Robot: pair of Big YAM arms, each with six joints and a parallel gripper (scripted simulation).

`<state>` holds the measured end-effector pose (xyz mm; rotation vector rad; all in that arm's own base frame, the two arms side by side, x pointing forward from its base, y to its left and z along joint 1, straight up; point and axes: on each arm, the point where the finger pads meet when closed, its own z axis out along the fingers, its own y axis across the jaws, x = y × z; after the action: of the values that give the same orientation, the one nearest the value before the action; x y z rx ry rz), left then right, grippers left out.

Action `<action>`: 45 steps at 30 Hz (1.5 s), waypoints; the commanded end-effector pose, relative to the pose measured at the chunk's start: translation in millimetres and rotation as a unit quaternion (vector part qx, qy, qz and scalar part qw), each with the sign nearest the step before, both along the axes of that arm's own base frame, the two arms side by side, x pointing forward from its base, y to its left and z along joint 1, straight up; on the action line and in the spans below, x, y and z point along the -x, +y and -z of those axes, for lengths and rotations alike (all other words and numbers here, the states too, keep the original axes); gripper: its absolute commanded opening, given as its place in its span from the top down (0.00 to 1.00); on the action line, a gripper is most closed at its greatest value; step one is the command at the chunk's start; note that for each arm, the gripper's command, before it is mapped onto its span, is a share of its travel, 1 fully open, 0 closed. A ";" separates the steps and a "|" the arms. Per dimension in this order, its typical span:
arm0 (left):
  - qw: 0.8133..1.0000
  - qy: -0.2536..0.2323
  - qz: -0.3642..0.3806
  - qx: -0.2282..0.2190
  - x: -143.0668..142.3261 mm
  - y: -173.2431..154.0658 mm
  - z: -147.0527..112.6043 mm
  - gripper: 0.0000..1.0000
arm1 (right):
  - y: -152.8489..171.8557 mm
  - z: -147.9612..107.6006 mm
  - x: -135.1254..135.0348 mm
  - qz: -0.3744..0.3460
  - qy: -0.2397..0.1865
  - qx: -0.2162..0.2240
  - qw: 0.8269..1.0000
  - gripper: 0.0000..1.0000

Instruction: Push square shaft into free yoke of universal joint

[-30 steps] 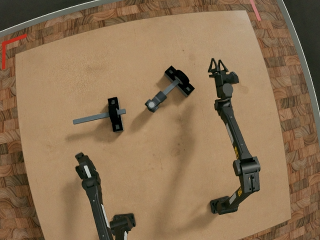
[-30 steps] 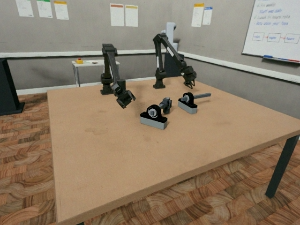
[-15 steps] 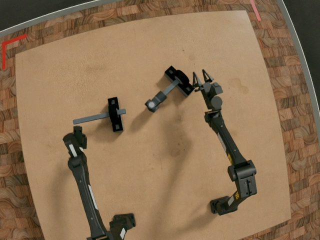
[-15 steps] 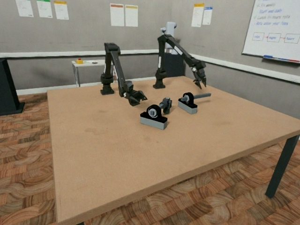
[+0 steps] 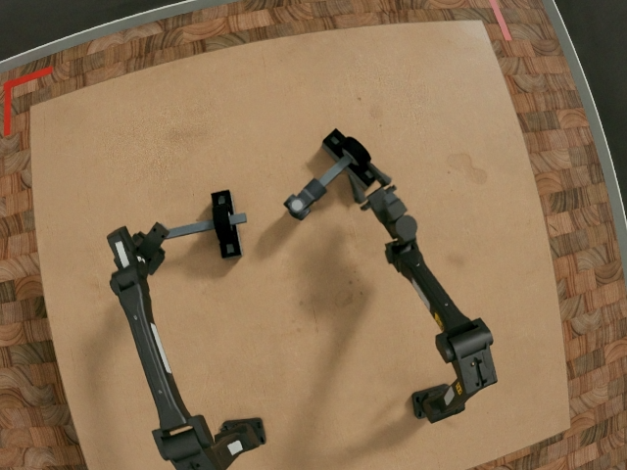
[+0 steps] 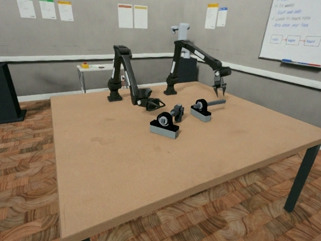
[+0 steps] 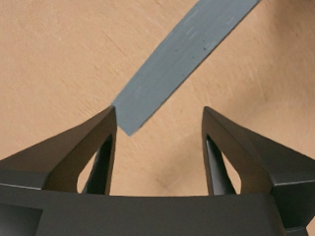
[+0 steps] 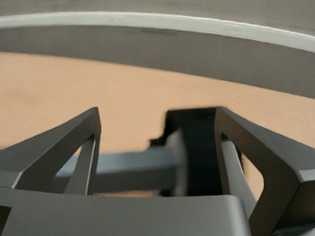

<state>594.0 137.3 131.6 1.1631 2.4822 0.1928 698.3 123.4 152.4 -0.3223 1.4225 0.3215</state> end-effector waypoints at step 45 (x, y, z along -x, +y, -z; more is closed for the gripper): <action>0.925 0.198 0.314 -0.083 -27.9 25.3 30.8 0.53 | 151.7 99.7 69.8 -0.109 0.039 0.060 0.991 0.37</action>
<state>609.5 156.9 93.6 2.1913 2.2944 -0.0717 619.9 264.0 56.4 -0.5606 1.4967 0.4309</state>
